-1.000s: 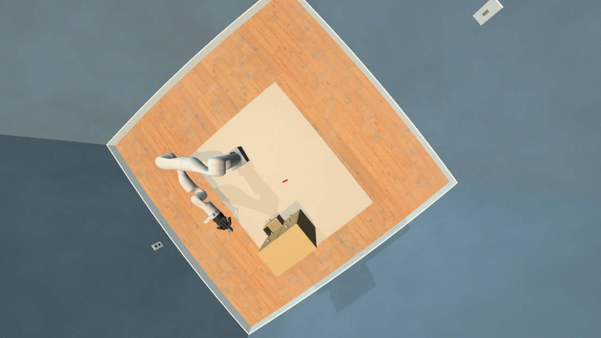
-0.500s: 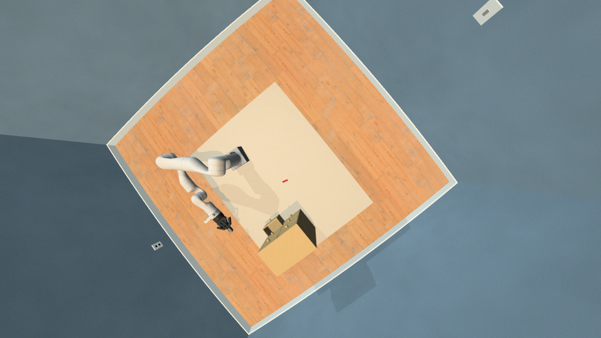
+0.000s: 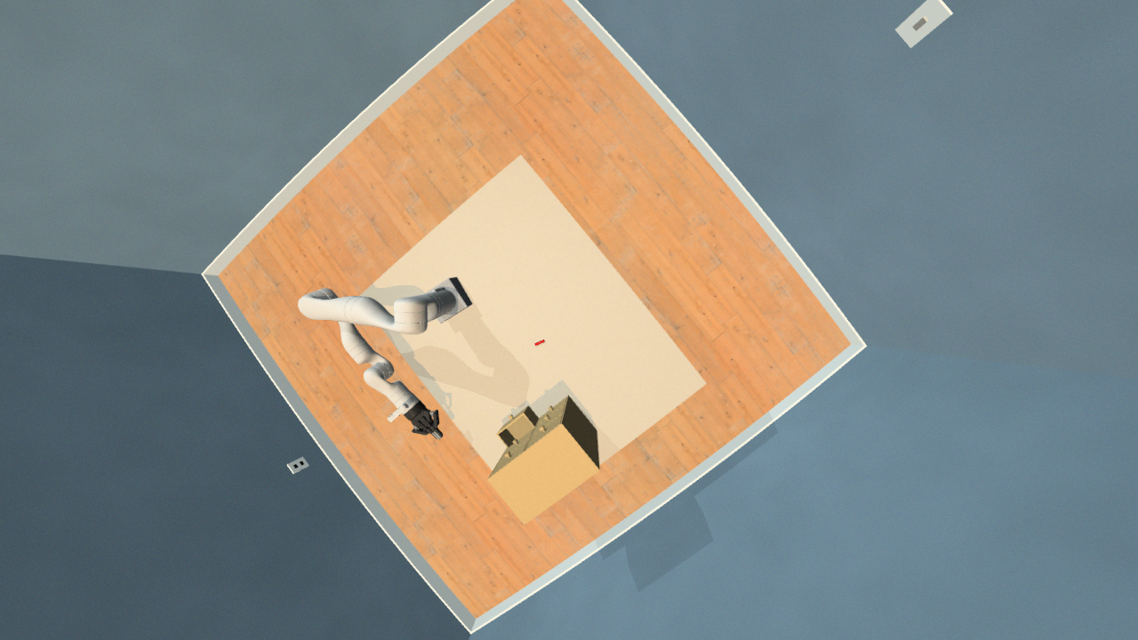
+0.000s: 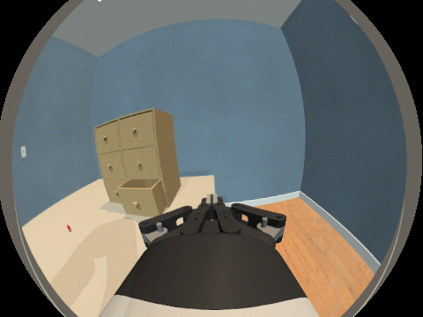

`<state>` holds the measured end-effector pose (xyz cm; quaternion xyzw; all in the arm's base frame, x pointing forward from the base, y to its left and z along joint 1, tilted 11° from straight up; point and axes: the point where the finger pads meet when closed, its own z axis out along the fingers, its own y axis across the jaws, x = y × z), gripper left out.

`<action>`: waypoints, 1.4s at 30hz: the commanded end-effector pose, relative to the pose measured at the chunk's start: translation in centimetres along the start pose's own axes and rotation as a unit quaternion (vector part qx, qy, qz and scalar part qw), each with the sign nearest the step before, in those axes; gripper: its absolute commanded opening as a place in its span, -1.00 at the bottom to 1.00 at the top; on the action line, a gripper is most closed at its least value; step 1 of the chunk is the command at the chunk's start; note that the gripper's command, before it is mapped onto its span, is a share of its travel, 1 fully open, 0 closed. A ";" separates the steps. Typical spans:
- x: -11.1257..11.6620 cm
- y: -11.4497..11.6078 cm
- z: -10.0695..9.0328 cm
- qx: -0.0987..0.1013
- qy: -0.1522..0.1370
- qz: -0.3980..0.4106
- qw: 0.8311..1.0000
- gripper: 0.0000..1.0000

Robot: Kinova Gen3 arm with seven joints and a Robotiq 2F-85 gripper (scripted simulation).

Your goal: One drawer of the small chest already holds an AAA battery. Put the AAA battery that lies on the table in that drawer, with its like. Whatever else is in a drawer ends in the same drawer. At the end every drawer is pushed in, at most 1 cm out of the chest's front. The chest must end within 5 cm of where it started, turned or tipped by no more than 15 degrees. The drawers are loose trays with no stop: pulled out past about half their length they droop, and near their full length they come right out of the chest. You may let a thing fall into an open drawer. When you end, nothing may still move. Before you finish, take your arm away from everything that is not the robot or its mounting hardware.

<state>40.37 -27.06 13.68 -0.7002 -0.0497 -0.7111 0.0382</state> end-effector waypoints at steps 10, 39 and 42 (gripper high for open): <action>-0.5 -1.7 0.5 0.000 0.001 -0.004 1.000 -1.00; -2.4 -7.7 2.5 0.000 0.000 -0.004 1.000 -1.00; -2.7 -8.7 2.8 0.000 0.000 -0.004 1.000 -1.00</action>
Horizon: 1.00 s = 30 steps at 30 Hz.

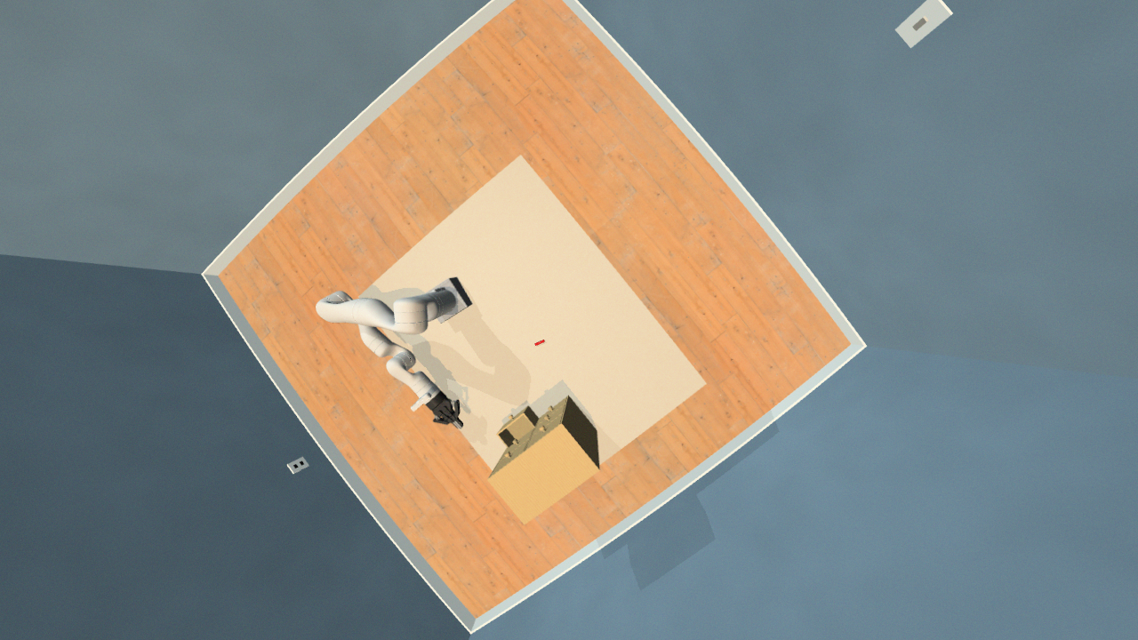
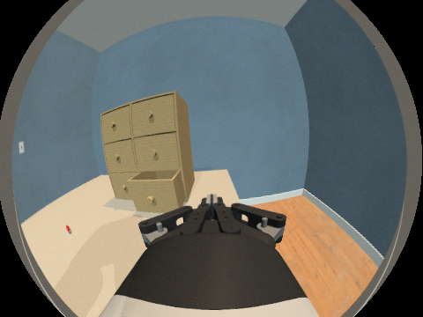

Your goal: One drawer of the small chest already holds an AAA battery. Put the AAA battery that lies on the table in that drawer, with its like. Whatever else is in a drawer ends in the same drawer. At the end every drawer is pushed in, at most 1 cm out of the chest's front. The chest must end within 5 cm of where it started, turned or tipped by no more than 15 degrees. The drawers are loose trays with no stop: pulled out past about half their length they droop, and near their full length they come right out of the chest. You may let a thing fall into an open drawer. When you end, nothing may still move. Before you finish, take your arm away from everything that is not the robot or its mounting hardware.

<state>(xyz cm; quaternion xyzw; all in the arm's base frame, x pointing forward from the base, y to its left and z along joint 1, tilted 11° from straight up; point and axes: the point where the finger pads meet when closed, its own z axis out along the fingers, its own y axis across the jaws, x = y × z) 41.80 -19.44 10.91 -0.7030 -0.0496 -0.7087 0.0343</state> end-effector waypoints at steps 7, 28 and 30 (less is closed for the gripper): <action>-0.3 -2.7 1.0 0.000 0.006 -0.003 1.000 -1.00; -2.1 -8.0 2.7 0.003 0.004 -0.002 1.000 -1.00; -2.0 -8.1 2.8 0.002 0.006 -0.007 1.000 -1.00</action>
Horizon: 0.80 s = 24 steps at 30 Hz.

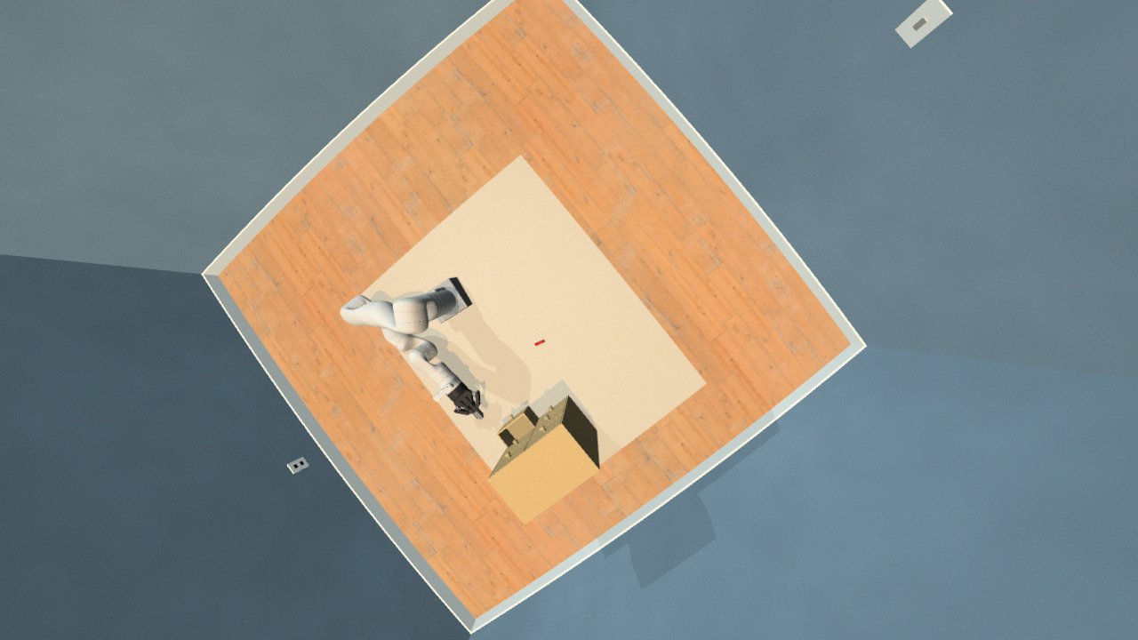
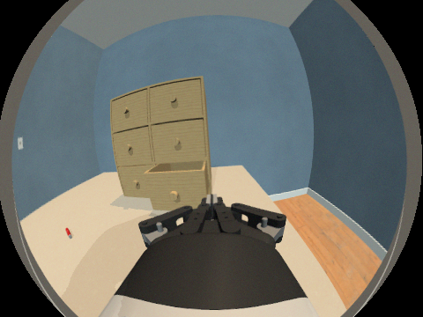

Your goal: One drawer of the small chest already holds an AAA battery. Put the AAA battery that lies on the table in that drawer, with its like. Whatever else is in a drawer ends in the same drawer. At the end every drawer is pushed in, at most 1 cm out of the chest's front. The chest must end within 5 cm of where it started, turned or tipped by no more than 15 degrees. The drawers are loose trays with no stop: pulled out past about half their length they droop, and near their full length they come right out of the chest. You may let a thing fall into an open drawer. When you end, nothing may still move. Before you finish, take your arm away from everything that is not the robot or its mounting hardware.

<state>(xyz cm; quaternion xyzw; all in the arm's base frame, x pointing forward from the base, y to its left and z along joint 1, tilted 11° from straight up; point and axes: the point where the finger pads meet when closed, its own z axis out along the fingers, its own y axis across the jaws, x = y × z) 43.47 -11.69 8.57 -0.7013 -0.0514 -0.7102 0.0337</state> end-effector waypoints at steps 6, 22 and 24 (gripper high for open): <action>-0.1 -1.1 0.4 0.001 0.002 0.000 1.000 -1.00; -0.6 -2.8 0.9 0.001 0.003 0.000 1.000 -1.00; -0.7 -3.1 1.0 0.001 0.003 0.000 1.000 -1.00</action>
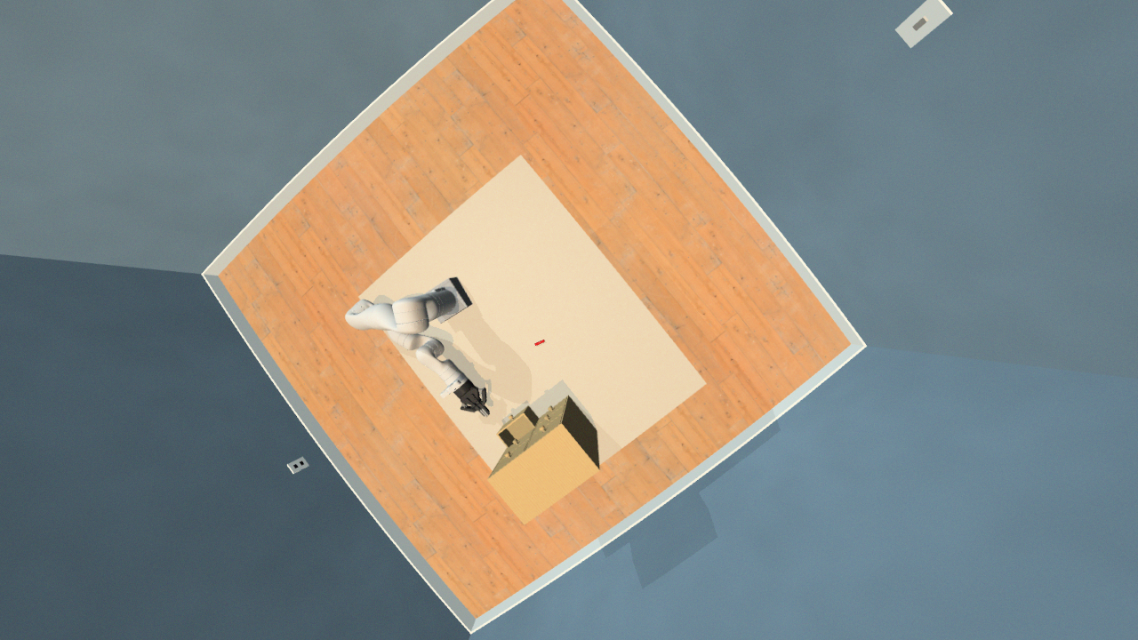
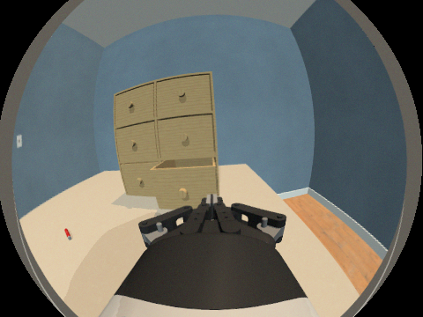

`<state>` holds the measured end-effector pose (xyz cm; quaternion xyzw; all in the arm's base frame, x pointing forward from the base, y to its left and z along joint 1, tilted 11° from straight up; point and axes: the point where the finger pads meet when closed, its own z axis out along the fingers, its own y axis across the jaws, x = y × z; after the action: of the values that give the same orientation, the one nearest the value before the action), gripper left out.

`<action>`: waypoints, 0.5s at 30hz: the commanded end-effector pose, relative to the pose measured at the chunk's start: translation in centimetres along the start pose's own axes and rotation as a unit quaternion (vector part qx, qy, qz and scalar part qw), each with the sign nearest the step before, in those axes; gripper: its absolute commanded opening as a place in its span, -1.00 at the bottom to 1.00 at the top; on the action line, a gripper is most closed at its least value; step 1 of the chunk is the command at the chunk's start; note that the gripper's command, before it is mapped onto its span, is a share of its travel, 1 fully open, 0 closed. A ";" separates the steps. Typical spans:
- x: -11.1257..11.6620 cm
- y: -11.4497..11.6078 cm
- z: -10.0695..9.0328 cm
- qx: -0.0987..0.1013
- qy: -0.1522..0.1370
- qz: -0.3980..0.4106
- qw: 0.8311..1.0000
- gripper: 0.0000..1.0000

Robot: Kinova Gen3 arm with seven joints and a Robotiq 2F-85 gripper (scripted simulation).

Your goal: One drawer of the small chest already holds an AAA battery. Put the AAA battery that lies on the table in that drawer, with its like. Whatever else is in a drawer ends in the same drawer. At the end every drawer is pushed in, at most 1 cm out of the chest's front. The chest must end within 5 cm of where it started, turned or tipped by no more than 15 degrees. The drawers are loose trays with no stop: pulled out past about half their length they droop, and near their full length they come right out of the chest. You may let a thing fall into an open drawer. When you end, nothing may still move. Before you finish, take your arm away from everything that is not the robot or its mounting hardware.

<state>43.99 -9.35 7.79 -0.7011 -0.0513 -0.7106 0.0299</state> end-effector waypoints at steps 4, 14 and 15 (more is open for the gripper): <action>-0.1 -1.0 0.3 0.003 0.002 0.003 1.000 -1.00; -0.4 -2.5 0.8 0.003 0.003 0.003 1.000 -1.00; -0.5 -2.6 0.8 0.003 0.003 0.003 1.000 -1.00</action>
<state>44.39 -7.59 7.19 -0.7009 -0.0503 -0.7109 0.0291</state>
